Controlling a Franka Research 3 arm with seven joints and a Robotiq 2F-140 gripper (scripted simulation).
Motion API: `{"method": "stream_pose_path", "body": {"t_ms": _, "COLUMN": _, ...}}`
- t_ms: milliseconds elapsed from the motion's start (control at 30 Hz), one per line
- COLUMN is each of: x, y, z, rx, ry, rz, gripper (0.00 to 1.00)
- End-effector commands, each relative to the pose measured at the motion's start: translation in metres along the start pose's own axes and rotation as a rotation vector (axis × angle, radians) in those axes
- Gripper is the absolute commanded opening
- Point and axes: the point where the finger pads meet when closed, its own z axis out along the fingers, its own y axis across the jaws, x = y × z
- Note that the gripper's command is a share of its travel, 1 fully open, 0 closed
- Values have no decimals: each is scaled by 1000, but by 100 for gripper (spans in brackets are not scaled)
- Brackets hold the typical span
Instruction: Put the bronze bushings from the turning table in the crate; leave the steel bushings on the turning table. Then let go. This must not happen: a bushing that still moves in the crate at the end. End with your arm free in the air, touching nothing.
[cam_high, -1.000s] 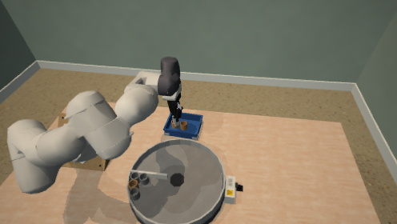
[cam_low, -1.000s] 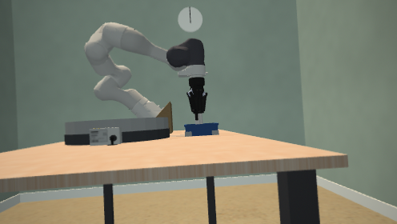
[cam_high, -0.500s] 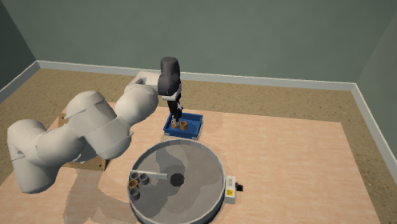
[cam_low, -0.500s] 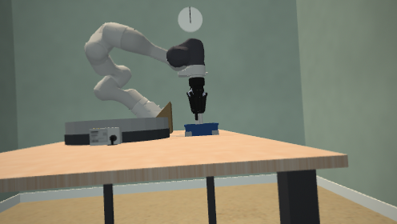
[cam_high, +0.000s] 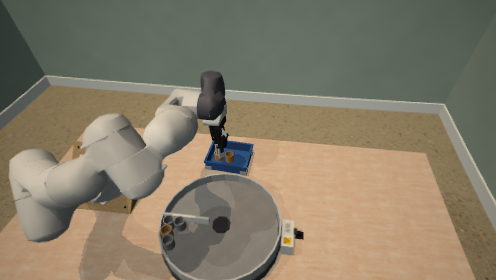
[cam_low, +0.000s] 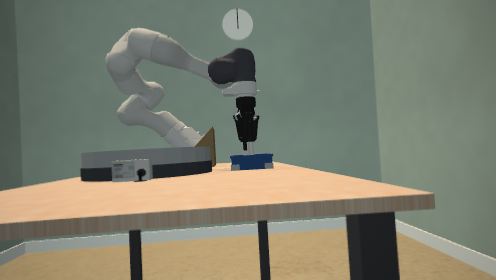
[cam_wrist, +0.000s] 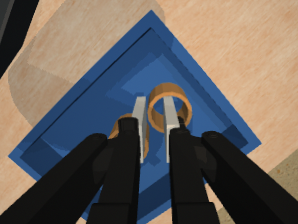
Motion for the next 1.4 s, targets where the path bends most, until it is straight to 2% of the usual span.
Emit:
{"method": "stream_pose_path", "body": {"t_ms": 0, "x": -1, "y": 0, "z": 0, "rx": 2, "ry": -4, "rz": 2, "gripper": 10}}
{"method": "stream_pose_path", "body": {"t_ms": 767, "x": -1, "y": 0, "z": -3, "rx": 2, "ry": -4, "rz": 2, "gripper": 10}}
{"method": "stream_pose_path", "body": {"t_ms": 1000, "x": -1, "y": 0, "z": -26, "rx": 2, "ry": -4, "rz": 2, "gripper": 10}}
{"method": "stream_pose_path", "body": {"t_ms": 1067, "x": -1, "y": 0, "z": -26, "rx": 2, "ry": -4, "rz": 2, "gripper": 10}}
{"method": "stream_pose_path", "body": {"t_ms": 1367, "x": -1, "y": 0, "z": -68, "rx": 2, "ry": -4, "rz": 2, "gripper": 10}}
